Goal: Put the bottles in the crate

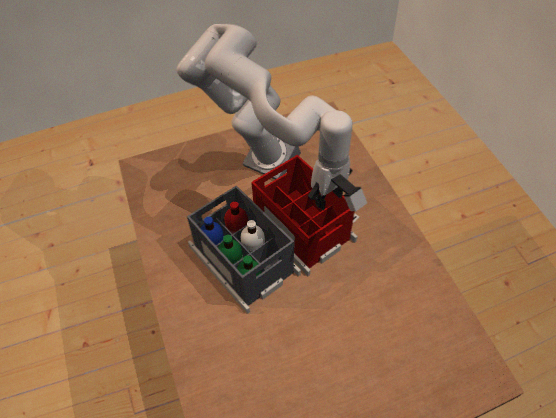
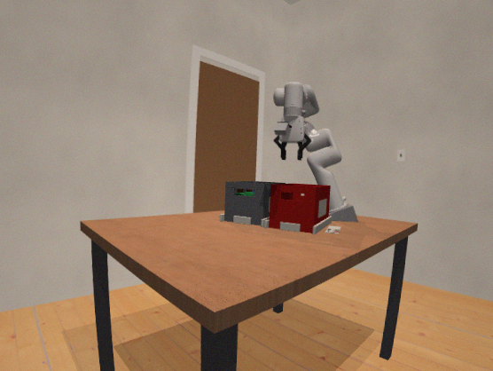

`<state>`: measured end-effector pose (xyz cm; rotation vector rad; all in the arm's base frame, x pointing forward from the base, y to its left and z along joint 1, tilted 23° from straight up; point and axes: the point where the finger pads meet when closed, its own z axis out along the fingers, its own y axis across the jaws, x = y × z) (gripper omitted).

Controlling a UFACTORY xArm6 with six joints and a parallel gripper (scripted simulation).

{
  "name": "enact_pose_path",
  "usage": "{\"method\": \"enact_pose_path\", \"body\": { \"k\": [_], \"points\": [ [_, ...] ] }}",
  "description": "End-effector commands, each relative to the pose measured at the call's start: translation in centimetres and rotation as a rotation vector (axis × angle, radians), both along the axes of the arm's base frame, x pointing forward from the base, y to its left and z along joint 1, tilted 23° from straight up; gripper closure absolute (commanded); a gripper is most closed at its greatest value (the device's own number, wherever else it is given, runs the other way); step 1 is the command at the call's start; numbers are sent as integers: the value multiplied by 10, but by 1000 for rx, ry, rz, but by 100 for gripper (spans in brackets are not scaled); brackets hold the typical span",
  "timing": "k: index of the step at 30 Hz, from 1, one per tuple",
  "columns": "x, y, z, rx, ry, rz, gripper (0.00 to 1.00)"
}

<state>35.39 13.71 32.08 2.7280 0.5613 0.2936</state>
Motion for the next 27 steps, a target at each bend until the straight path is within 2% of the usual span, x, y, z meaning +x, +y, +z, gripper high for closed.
{"method": "enact_pose_path", "body": {
  "k": [1, 27],
  "points": [
    [2, -16, 12, 3, -3, 1, 35],
    [12, -119, 73, 2, -3, 1, 35]
  ]
}}
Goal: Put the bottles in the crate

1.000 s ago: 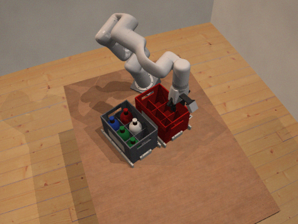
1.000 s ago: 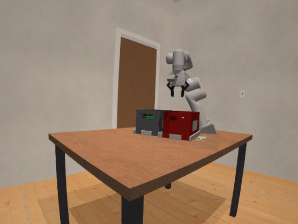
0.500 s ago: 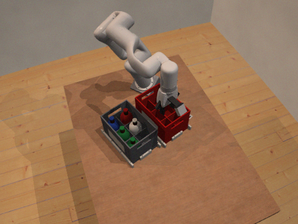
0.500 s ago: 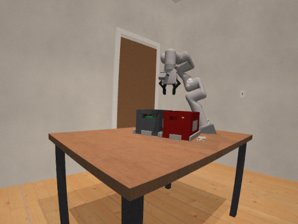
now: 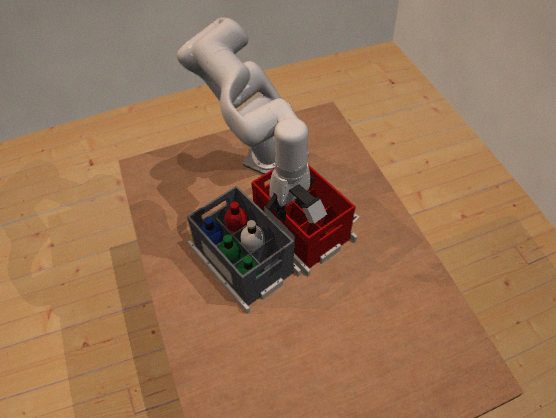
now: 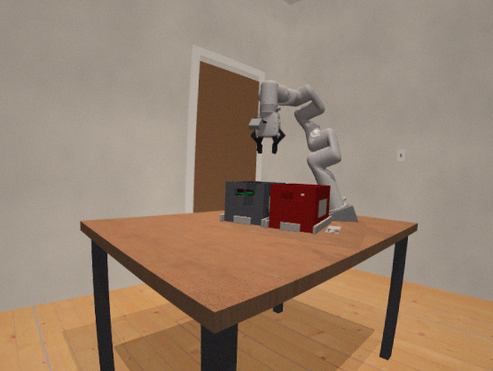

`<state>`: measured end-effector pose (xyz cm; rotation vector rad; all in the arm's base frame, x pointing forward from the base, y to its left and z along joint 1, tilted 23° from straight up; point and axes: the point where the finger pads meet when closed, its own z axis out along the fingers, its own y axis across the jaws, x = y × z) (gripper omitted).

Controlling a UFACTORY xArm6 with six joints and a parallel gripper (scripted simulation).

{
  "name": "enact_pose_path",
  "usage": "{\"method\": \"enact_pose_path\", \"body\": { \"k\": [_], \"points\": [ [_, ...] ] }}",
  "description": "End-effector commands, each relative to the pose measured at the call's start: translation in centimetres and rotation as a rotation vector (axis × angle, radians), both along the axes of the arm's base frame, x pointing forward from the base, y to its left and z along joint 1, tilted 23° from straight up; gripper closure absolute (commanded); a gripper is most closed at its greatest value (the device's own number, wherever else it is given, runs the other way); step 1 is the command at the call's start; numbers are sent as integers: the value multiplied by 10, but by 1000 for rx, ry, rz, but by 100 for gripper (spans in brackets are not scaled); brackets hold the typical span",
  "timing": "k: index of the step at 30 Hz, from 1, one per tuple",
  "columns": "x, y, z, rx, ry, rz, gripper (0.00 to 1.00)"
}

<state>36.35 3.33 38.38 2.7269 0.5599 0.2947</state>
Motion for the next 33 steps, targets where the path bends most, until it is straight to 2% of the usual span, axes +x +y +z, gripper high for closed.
{"method": "enact_pose_path", "body": {
  "k": [1, 4, 16, 33],
  "points": [
    [3, -19, 13, 3, -2, 2, 35],
    [3, -23, 16, 3, -2, 2, 35],
    [8, -73, 45, 2, -2, 2, 35],
    [8, -73, 45, 2, -2, 2, 35]
  ]
}}
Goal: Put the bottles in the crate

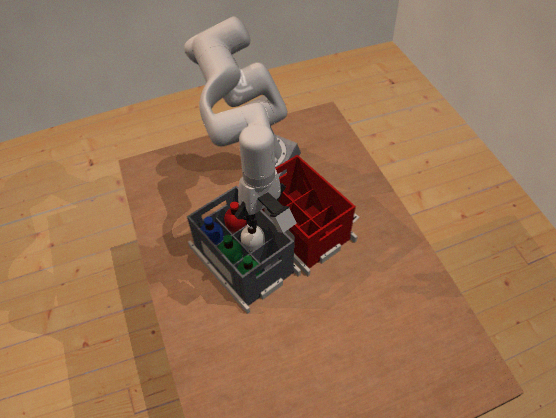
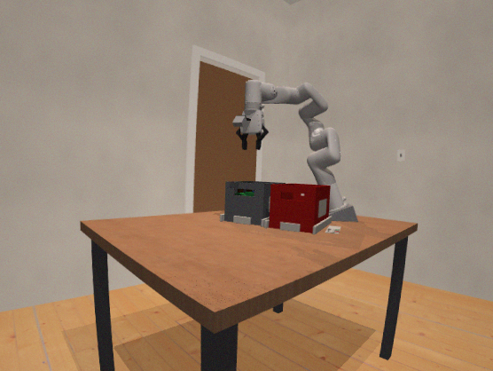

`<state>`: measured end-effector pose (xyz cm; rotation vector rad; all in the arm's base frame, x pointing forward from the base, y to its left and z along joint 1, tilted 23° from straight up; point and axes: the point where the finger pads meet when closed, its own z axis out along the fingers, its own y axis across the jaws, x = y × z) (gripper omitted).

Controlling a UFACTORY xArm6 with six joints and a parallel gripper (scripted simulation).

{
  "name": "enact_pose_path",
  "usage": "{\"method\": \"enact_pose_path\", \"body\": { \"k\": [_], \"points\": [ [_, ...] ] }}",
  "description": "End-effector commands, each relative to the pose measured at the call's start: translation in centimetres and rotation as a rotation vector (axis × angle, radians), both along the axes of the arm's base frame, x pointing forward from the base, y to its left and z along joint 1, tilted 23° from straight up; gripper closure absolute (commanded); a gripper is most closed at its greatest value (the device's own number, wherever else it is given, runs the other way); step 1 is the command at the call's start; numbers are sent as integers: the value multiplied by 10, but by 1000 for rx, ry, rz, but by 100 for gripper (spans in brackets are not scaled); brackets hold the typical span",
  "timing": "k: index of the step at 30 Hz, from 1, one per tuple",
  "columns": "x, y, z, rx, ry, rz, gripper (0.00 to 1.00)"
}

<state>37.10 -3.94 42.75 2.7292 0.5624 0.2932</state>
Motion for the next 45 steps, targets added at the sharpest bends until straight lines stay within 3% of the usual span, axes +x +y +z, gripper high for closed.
{"method": "enact_pose_path", "body": {
  "k": [1, 39, 45],
  "points": [
    [0, 0, 2, 0, -4, 0, 35],
    [0, 0, 2, 0, -4, 0, 35],
    [-22, -11, -16, 53, -61, -184, 35]
  ]
}}
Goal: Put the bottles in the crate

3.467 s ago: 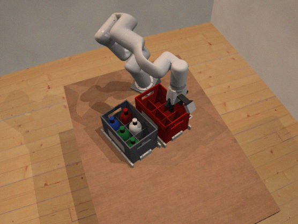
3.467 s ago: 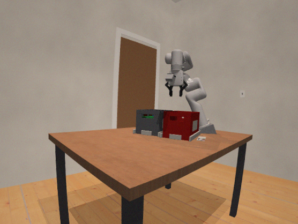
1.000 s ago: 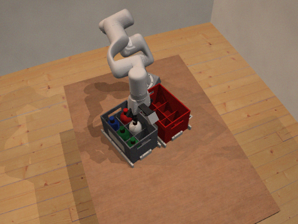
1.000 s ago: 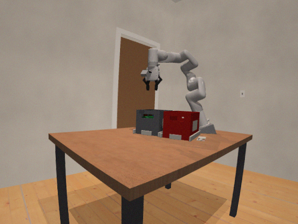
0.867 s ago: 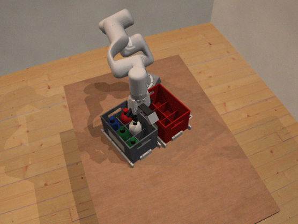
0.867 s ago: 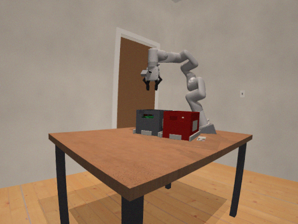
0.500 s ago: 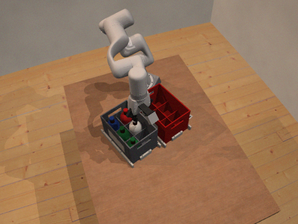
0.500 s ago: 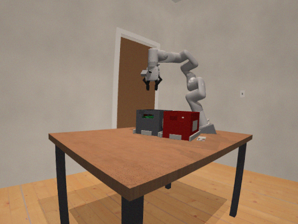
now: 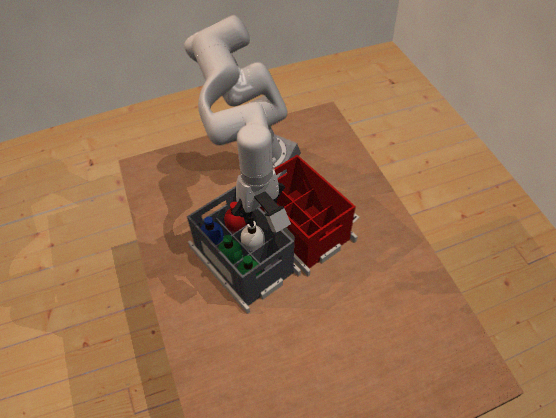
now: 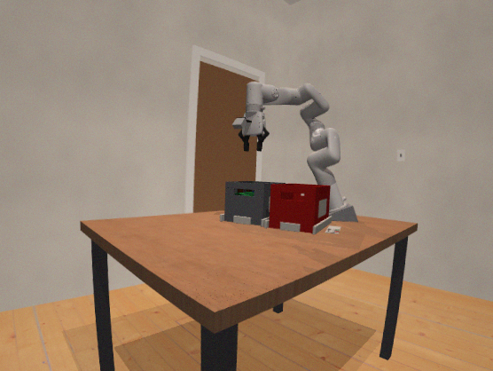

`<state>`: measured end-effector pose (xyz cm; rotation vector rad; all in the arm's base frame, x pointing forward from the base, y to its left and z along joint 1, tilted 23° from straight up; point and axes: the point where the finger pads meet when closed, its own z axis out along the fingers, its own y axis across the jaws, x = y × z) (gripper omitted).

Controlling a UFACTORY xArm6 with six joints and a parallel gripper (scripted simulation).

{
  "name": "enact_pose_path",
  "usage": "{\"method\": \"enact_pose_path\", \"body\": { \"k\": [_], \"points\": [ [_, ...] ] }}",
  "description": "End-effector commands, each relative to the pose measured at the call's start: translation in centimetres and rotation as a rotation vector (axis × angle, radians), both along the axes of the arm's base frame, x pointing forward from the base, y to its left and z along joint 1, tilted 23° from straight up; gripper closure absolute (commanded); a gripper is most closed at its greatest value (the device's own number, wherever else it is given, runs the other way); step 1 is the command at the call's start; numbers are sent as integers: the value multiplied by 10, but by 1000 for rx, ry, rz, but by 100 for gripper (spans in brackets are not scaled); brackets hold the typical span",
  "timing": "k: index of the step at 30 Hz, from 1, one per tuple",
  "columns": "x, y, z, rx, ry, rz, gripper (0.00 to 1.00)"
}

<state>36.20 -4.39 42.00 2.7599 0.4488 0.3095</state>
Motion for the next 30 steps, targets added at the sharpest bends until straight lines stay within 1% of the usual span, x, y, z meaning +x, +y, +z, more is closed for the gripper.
{"method": "enact_pose_path", "body": {
  "k": [1, 9, 11, 20, 26, 28, 30],
  "points": [
    [-16, -8, -11, 38, -50, -137, 35],
    [-46, -22, -34, 106, -121, -373, 35],
    [-46, -22, -34, 106, -121, -373, 35],
    [-79, -38, -60, 184, -206, -646, 35],
    [-101, -49, -78, 184, -206, -646, 35],
    [-101, -49, -78, 184, -206, -646, 35],
    [-108, -52, -83, 183, -206, -646, 35]
  ]
}}
